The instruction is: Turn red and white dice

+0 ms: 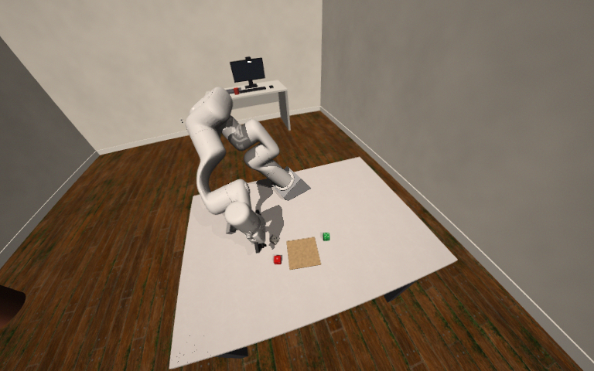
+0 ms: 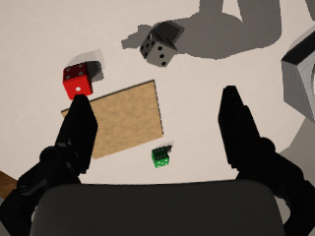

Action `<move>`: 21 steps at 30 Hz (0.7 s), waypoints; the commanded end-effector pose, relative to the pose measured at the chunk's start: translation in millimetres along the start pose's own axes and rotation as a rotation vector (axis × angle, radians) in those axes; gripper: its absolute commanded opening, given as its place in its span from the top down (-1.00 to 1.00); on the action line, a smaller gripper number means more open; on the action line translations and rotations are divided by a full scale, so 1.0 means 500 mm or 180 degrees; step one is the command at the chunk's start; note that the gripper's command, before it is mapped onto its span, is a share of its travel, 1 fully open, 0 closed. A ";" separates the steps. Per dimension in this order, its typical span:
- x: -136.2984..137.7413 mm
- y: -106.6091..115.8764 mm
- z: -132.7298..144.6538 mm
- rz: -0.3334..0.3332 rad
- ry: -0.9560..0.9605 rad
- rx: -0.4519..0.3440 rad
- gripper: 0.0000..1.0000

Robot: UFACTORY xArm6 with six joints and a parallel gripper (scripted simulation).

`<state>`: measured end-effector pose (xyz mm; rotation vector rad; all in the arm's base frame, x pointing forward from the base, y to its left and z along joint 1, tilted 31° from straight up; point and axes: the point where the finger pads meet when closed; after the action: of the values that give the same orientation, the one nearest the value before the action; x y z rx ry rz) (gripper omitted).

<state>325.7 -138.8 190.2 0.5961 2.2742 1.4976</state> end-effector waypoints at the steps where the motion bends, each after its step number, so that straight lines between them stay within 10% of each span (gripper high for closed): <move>1: -0.052 0.027 0.021 -0.0480 0.0279 0.0056 -1.00; 8: -0.098 0.074 0.061 -0.1002 0.0656 0.0091 -1.00; 21: -0.100 0.076 0.063 -0.1023 0.0672 0.0092 -1.00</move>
<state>388.4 -127.5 214.8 0.0786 2.4110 1.4267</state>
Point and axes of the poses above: the point where the finger pads meet when closed, its own y axis back along the fingers, its own x axis across the jaws, z = x × y, and after that the axes turned 13 degrees about -y, right-handed
